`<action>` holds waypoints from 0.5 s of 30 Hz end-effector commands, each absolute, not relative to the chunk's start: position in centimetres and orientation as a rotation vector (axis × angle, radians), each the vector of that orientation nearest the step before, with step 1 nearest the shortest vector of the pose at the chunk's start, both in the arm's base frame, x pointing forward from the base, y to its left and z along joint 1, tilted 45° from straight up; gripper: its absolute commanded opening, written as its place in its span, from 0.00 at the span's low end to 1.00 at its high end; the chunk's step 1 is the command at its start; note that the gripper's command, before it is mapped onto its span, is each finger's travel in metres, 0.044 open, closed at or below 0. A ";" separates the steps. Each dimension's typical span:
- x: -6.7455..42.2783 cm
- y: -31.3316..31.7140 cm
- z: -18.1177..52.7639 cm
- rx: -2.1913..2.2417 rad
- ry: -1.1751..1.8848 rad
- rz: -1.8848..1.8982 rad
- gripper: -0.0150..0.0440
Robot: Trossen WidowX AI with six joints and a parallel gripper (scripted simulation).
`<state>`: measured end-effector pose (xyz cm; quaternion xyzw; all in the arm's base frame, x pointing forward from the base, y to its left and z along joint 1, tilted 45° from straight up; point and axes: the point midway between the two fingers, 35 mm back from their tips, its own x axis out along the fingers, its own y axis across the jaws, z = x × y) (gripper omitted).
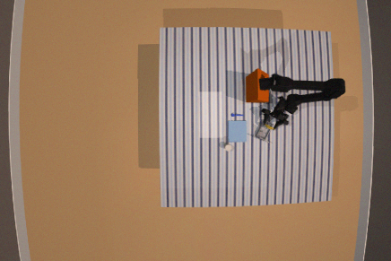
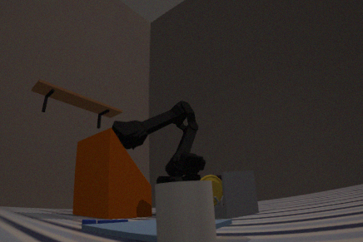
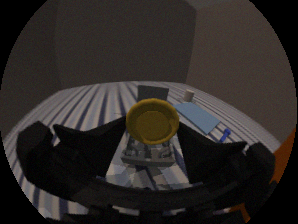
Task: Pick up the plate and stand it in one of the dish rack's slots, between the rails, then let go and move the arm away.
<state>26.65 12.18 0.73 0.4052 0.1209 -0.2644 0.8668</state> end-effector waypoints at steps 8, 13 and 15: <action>26.6 12.2 0.7 0.848 0.253 -0.554 0.43; 26.6 12.2 0.7 0.848 0.253 -0.554 0.65; 26.6 12.2 0.7 0.848 0.253 -0.554 0.74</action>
